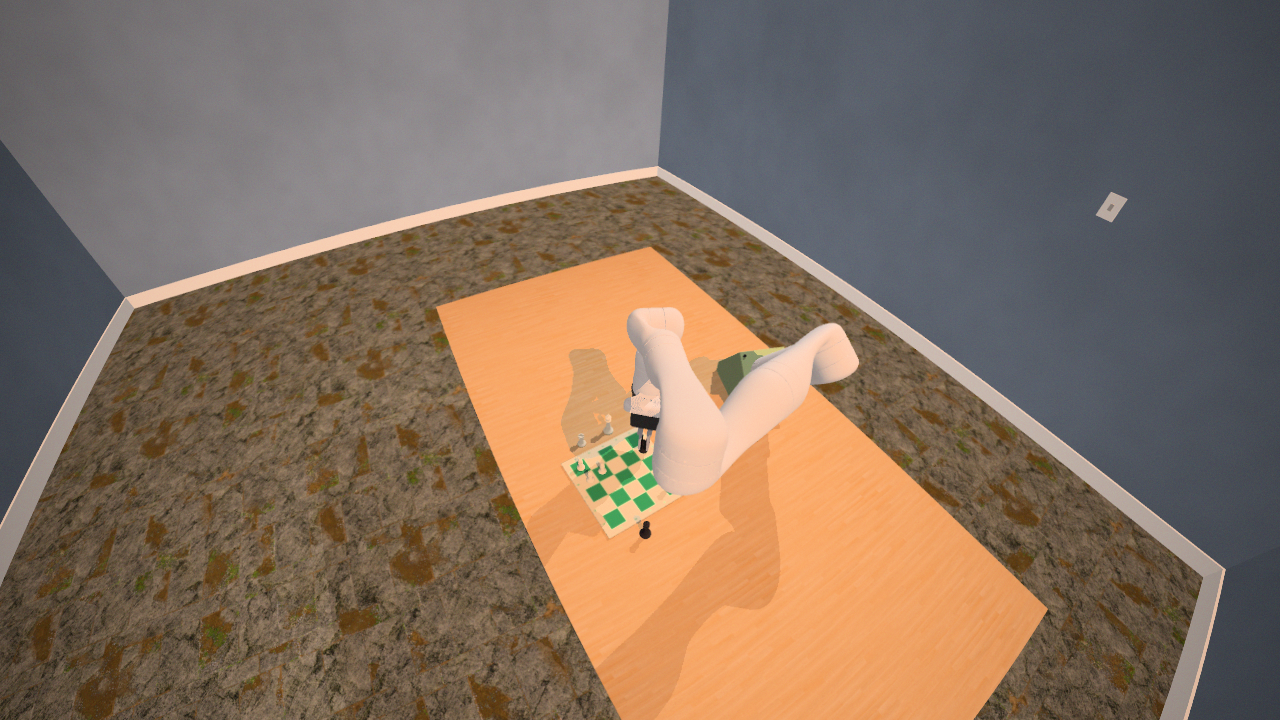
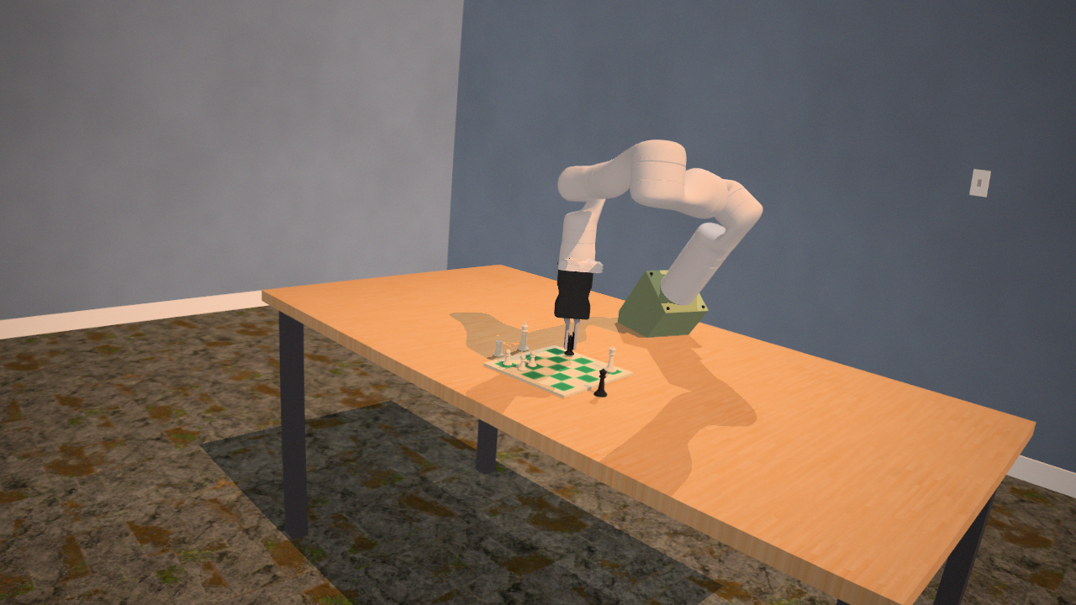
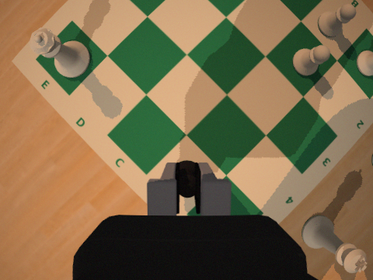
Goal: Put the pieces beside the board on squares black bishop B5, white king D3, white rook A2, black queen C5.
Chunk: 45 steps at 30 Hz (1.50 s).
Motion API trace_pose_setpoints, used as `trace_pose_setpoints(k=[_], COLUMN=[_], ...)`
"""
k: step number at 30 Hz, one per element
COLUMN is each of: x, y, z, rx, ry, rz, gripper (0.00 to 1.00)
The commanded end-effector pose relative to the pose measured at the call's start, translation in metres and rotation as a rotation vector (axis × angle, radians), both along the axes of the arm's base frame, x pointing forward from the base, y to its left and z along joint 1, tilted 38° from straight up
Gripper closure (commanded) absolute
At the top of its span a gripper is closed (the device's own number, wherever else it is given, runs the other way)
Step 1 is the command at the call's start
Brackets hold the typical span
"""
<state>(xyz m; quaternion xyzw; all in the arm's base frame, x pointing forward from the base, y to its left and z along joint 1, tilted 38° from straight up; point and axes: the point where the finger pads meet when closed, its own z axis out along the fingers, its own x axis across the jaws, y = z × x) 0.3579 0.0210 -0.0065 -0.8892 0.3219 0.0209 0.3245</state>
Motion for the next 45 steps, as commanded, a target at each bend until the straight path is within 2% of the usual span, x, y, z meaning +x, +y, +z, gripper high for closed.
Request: trace_pose_setpoints(k=[1, 45], x=[0.0003, 0.0009], y=[-0.0002, 0.0019], z=[-0.0001, -0.0028], rx=[0.0, 0.0], ry=[-0.001, -0.001], rz=[-0.001, -0.001], gripper=[1.0, 1.0])
